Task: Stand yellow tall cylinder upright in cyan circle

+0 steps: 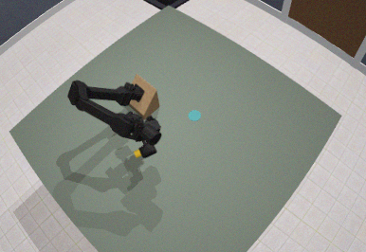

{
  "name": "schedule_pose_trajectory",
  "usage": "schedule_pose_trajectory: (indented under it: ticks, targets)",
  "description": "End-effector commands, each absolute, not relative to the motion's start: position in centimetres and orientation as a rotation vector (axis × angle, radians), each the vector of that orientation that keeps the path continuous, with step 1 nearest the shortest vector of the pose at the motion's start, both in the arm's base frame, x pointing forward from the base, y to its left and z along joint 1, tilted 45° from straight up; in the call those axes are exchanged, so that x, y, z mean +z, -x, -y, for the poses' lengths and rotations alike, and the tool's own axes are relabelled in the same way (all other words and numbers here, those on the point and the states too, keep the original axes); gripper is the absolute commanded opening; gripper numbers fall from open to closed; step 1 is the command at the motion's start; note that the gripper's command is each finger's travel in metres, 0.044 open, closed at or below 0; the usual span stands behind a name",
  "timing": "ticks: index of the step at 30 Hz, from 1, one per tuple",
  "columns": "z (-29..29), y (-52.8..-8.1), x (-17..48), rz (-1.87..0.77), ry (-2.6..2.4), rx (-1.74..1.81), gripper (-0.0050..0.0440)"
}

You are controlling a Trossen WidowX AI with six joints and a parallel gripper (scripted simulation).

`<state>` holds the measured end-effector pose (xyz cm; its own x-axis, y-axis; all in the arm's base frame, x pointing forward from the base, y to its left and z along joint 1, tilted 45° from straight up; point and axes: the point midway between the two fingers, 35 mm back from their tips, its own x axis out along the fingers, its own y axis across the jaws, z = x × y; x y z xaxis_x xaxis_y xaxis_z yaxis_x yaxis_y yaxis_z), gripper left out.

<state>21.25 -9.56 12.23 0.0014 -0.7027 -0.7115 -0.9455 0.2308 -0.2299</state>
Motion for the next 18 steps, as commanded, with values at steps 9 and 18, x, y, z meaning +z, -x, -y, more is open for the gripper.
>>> schedule_pose_trajectory:
  ticks: [9,18]
  targets:
    - [12.8,-21.5,8.9,-1.745,1.534,0.418,0.0314]
    - [13.6,-21.5,8.1,-1.746,1.536,0.416,0.0314]
